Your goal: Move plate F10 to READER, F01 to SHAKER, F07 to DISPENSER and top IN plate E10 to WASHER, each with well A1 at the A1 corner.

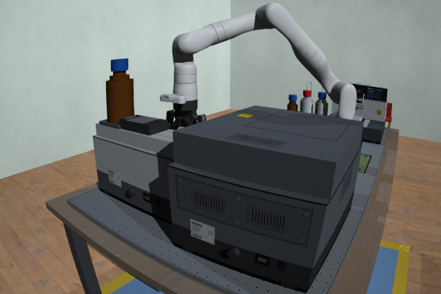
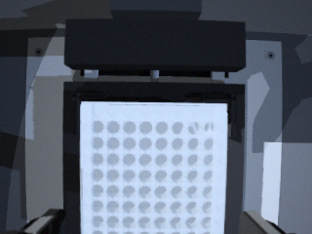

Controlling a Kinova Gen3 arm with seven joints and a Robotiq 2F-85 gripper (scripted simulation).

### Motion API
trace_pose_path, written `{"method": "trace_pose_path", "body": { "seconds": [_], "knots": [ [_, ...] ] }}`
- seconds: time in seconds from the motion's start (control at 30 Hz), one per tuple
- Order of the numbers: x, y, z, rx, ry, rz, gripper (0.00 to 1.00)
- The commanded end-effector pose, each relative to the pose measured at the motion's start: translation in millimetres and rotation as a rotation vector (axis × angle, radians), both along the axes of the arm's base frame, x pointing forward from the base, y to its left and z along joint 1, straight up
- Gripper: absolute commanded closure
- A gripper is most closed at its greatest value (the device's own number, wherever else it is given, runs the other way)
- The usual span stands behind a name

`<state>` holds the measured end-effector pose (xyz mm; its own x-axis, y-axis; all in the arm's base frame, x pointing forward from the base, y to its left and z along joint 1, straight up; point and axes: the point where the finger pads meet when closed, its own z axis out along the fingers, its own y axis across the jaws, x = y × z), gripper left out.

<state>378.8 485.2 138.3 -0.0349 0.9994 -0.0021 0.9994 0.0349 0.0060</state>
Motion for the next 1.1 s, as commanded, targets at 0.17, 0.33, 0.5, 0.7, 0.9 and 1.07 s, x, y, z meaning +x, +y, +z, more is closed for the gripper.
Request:
{"method": "trace_pose_path", "body": {
  "seconds": [0.17,0.33,0.5,0.7,0.9,1.07],
  "knots": [
    [0.4,0.5,1.6,0.002,-0.002,0.0,0.0],
    [0.4,0.5,1.7,0.002,-0.002,0.0,0.0],
    [0.4,0.5,-5.0,0.002,-0.002,0.0,0.0],
    [0.5,0.5,-13.0,0.002,-0.002,0.0,0.0],
    [0.5,0.5,-16.6,0.002,-0.002,0.0,0.0],
    [0.5,0.5,-16.5,0.002,-0.002,0.0,0.0]
  ]
}}
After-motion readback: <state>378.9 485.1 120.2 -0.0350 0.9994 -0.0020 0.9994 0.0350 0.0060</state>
